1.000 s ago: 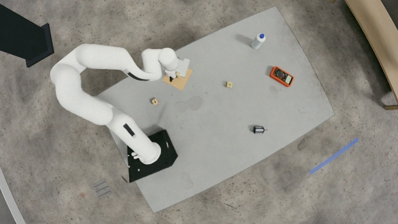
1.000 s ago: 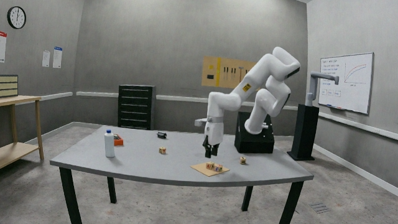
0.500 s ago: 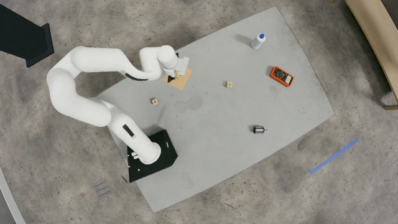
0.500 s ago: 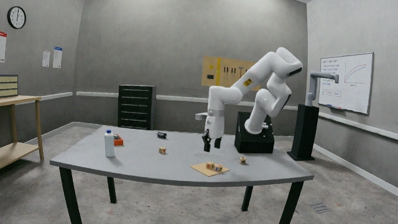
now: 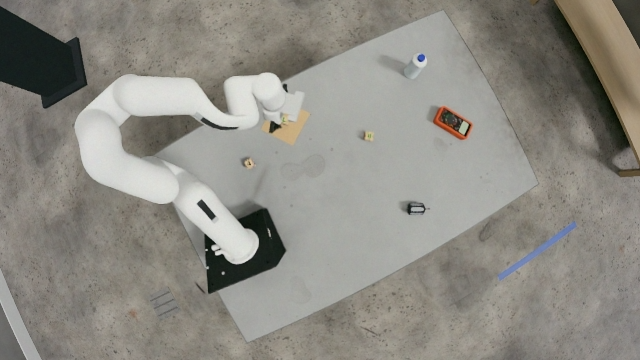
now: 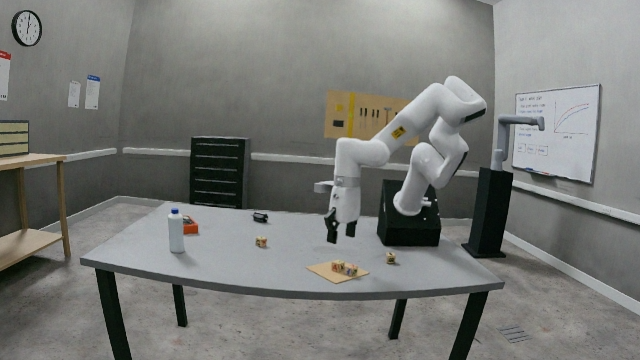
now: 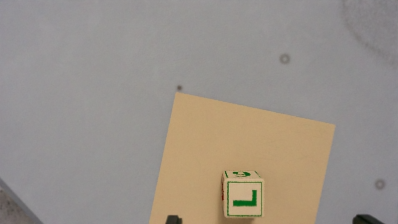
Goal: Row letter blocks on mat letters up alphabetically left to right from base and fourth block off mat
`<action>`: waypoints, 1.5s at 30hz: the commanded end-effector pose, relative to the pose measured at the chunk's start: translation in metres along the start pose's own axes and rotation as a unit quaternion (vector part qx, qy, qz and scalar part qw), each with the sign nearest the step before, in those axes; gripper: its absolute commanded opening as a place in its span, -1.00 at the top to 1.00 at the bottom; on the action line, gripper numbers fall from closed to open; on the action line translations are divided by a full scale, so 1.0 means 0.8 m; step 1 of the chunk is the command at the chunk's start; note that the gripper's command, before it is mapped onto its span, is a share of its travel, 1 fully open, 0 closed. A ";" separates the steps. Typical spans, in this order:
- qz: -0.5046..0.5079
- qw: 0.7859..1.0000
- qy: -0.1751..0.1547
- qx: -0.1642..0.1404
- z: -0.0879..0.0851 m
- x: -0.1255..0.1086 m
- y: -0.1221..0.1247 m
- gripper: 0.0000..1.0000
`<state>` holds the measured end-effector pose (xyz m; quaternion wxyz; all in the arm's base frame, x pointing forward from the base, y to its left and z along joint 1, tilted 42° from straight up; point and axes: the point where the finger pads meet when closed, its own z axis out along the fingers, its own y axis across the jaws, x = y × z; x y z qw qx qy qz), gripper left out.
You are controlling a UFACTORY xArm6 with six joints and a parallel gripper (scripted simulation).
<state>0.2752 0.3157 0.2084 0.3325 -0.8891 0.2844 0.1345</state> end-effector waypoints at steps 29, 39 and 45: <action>-0.050 0.999 0.004 -0.002 0.005 0.351 -0.050 -1.00; -0.056 0.998 0.002 0.001 0.007 0.401 -0.032 -0.38; -0.056 0.998 0.002 0.001 0.007 0.401 -0.032 -0.38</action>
